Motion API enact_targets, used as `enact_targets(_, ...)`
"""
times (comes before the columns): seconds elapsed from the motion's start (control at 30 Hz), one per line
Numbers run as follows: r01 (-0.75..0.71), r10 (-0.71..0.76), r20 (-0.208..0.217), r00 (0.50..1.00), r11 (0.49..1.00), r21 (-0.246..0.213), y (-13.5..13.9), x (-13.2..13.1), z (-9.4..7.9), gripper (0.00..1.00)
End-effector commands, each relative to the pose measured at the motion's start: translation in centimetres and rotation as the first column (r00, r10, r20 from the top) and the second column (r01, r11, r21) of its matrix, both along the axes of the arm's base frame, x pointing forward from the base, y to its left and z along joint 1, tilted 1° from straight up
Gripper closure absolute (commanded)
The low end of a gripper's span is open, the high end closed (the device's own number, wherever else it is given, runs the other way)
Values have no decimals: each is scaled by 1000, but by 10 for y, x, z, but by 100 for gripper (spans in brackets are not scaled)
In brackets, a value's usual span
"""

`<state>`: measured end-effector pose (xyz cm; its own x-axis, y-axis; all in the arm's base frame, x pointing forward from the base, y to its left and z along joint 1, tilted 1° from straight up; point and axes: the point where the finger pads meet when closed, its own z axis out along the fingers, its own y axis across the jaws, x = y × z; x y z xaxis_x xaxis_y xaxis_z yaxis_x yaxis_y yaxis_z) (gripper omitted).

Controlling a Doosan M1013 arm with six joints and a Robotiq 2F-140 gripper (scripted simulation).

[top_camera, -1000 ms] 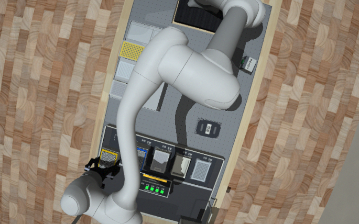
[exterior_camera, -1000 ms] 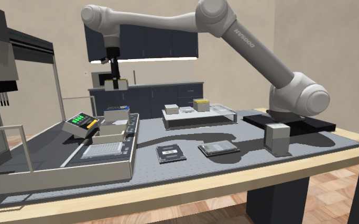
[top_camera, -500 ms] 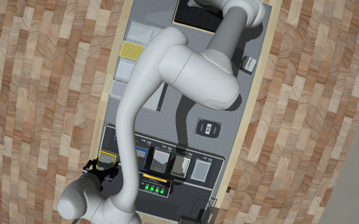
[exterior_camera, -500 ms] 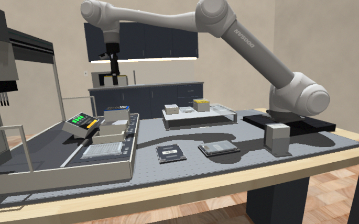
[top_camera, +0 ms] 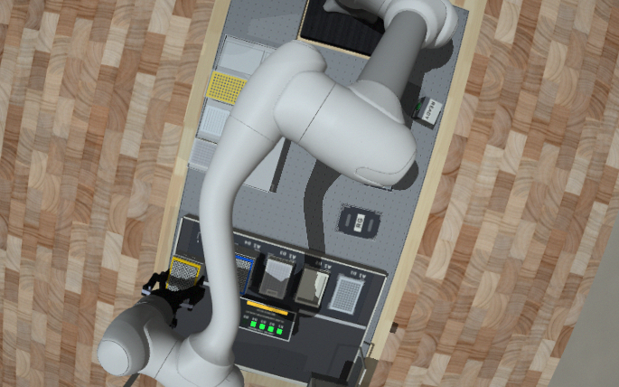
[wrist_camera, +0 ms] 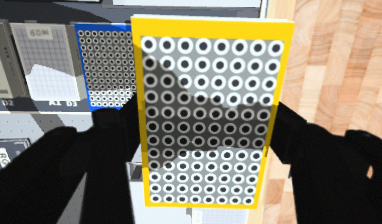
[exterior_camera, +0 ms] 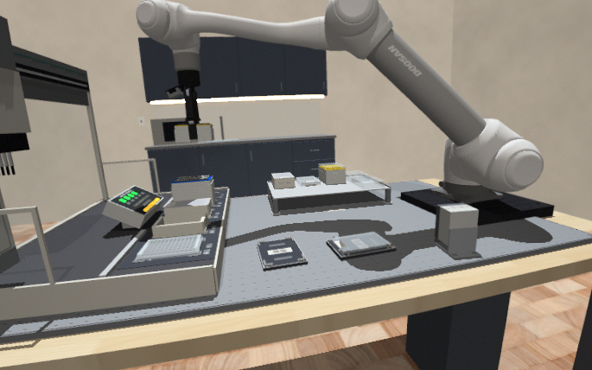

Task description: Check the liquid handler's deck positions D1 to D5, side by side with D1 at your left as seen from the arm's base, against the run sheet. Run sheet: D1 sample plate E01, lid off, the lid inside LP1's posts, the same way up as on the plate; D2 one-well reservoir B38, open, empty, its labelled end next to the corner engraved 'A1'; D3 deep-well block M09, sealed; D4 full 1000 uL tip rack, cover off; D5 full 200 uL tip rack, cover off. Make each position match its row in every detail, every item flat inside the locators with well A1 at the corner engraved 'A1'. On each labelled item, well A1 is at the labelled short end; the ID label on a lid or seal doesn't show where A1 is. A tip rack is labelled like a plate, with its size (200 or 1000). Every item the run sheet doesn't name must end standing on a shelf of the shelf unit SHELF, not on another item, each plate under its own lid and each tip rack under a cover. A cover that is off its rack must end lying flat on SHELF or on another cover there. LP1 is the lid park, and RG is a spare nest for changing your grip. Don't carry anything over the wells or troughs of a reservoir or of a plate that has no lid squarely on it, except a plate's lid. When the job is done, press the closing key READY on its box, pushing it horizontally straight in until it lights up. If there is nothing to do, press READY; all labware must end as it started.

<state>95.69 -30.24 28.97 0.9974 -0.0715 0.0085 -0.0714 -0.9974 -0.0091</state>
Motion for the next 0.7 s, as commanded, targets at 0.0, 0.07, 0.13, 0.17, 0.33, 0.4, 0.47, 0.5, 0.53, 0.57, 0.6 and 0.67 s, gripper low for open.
enact_targets(0.0, -3, 3, 9, 1000, 1000, 2, 0, -10, 4, 90)
enact_targets(0.07, -3, 3, 9, 1000, 1000, 2, 0, -20, 4, 90)
enact_targets(0.13, -3, 3, 9, 1000, 1000, 2, 0, -30, 3, 90)
enact_targets(0.17, -3, 3, 9, 1000, 1000, 2, 1, -35, 3, 90)
enact_targets(0.33, -3, 3, 9, 1000, 1000, 2, 2, -60, 3, 90)
enact_targets(0.4, -3, 2, 9, 1000, 1000, 2, 2, -70, 3, 90)
enact_targets(0.47, -2, 2, 9, 1000, 1000, 2, 3, -80, 3, 90)
enact_targets(0.5, -2, 2, 9, 1000, 1000, 2, 3, -80, 3, 90)
enact_targets(0.53, -2, 2, 9, 1000, 1000, 2, 3, -80, 3, 90)
enact_targets(0.57, -2, 2, 9, 1000, 1000, 2, 3, -85, 2, 90)
enact_targets(0.6, -2, 2, 9, 1000, 1000, 2, 3, -90, 2, 90)
enact_targets(0.67, -2, 2, 9, 1000, 1000, 2, 4, -100, 2, 90)
